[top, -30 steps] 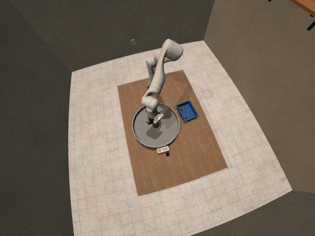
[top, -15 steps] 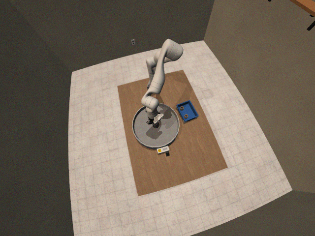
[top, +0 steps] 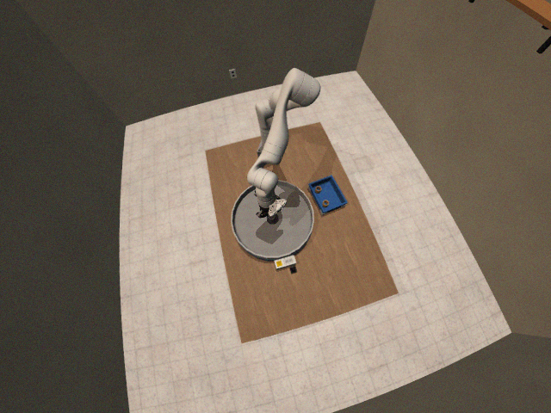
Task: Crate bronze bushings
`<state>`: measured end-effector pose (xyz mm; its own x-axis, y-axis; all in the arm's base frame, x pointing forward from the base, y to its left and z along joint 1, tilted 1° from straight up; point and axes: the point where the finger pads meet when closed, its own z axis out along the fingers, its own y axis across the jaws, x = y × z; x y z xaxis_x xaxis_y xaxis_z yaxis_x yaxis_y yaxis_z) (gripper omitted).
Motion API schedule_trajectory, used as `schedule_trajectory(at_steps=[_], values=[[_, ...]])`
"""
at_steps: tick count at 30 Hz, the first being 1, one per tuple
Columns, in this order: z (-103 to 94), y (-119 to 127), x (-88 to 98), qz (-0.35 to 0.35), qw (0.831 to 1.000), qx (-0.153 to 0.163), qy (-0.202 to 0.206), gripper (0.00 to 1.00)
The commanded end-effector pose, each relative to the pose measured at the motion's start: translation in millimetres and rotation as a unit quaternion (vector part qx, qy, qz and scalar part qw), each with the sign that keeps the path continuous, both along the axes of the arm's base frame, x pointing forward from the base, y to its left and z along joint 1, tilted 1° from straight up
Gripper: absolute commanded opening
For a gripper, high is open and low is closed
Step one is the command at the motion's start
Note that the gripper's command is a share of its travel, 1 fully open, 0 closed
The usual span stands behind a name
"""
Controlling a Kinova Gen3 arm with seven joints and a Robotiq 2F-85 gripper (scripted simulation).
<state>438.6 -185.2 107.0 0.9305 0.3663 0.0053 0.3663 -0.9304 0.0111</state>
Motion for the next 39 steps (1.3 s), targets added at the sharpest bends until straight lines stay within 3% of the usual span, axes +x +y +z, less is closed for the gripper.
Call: schedule_trajectory(at_steps=[1,3,8,20,25,37,39], values=[[0.8,0,0.4,0.000,1.000,0.000,-0.001,0.16],[0.8,0,0.4,0.000,1.000,0.000,-0.001,0.16],[-7.1,-6,-55.9,0.000,1.000,0.000,-0.001,0.14],[-7.1,-6,-55.9,0.000,1.000,0.000,-0.001,0.14],[-15.2,-11,-112.4,0.000,1.000,0.000,-0.001,0.14],[-15.2,-11,-112.4,0.000,1.000,0.000,-0.001,0.14],[-18.5,-13,-135.1,0.000,1.000,0.000,-0.001,0.14]])
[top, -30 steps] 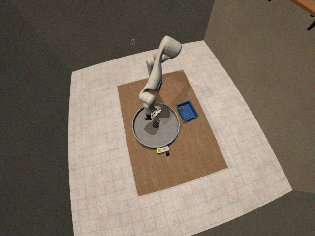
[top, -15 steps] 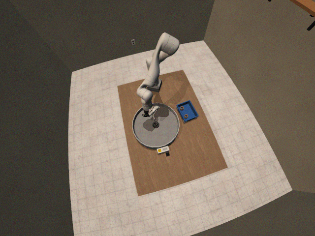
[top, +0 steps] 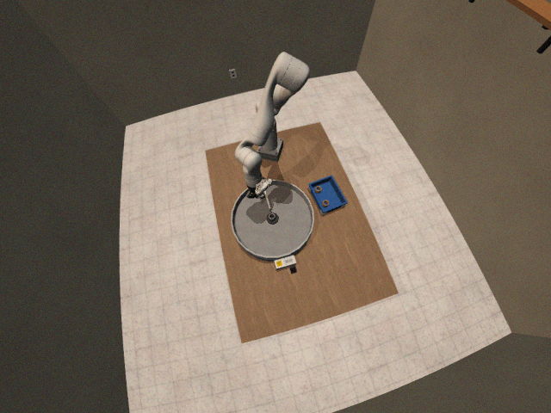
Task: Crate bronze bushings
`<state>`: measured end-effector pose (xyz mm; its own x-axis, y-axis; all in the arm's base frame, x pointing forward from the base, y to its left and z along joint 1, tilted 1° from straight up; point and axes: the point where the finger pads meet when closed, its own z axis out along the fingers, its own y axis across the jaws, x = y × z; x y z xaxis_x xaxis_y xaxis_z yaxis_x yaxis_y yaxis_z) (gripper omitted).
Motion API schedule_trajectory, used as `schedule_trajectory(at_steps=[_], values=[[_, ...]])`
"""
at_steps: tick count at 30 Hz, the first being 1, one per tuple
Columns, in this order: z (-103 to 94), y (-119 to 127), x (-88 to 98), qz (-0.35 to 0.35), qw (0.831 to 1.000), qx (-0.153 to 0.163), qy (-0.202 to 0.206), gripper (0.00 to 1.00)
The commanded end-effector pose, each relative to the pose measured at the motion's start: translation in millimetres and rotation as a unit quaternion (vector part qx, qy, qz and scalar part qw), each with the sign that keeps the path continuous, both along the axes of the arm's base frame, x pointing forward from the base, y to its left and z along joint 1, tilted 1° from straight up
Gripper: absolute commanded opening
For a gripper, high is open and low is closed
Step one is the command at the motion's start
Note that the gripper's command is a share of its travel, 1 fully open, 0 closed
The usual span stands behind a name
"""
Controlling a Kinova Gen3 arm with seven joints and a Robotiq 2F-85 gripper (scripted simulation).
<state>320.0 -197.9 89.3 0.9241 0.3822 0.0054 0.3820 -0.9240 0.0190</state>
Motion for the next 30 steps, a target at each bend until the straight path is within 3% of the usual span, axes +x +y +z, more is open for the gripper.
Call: schedule_trajectory(at_steps=[1,3,15,20,30], values=[[-2.4,-2,-27.7,-0.008,1.000,0.003,0.001,0.14],[-5.5,-4,-50.2,-0.008,1.000,0.003,0.001,0.14],[-5.5,-4,-50.2,-0.008,1.000,0.003,0.001,0.14],[-20.2,-4,-50.0,-0.008,1.000,0.003,0.001,0.14],[-20.2,-4,-50.0,-0.008,1.000,0.003,0.001,0.14]])
